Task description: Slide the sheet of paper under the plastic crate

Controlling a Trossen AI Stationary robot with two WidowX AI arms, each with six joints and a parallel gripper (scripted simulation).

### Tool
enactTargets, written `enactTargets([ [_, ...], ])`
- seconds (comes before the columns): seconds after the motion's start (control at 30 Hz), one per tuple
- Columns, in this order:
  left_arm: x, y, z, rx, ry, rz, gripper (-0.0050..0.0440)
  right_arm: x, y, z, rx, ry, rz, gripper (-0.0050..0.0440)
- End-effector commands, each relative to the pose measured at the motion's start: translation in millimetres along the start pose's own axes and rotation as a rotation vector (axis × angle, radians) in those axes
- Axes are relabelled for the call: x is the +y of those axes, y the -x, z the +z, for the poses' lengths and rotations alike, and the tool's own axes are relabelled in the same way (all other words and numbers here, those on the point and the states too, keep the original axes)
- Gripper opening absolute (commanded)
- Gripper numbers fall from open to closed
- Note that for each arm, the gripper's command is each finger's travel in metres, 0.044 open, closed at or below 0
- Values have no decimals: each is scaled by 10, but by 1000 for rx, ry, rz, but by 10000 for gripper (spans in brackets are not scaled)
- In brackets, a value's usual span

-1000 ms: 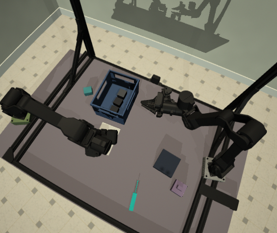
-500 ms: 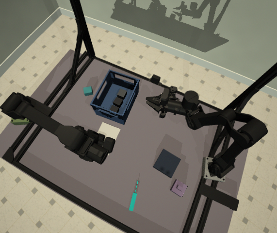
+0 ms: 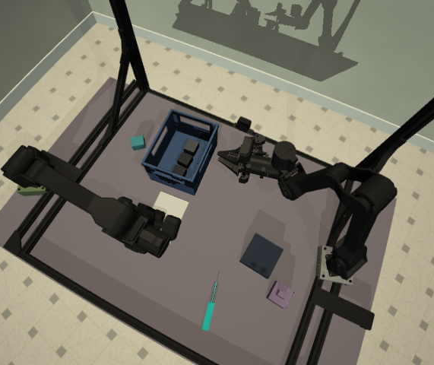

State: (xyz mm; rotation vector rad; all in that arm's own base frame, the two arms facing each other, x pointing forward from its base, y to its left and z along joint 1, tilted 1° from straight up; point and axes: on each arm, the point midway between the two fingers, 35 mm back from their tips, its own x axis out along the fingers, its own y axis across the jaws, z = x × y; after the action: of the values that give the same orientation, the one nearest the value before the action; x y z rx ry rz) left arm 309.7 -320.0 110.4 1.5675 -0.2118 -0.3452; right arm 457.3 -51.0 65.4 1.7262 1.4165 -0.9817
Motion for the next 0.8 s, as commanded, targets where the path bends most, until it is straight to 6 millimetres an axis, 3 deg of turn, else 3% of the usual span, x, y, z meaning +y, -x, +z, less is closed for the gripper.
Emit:
enactTargets([
  [0.0, -99, -134, 7, -2, -9, -7, 150, 3, -2, 0, 3, -5, 0, 60],
  [0.27, -209, -316, -1, -2, -8, -7, 150, 3, -2, 0, 3, -5, 0, 60],
  [0.77, -190, -439, 18, -2, -8, -7, 150, 3, -2, 0, 3, -5, 0, 60],
])
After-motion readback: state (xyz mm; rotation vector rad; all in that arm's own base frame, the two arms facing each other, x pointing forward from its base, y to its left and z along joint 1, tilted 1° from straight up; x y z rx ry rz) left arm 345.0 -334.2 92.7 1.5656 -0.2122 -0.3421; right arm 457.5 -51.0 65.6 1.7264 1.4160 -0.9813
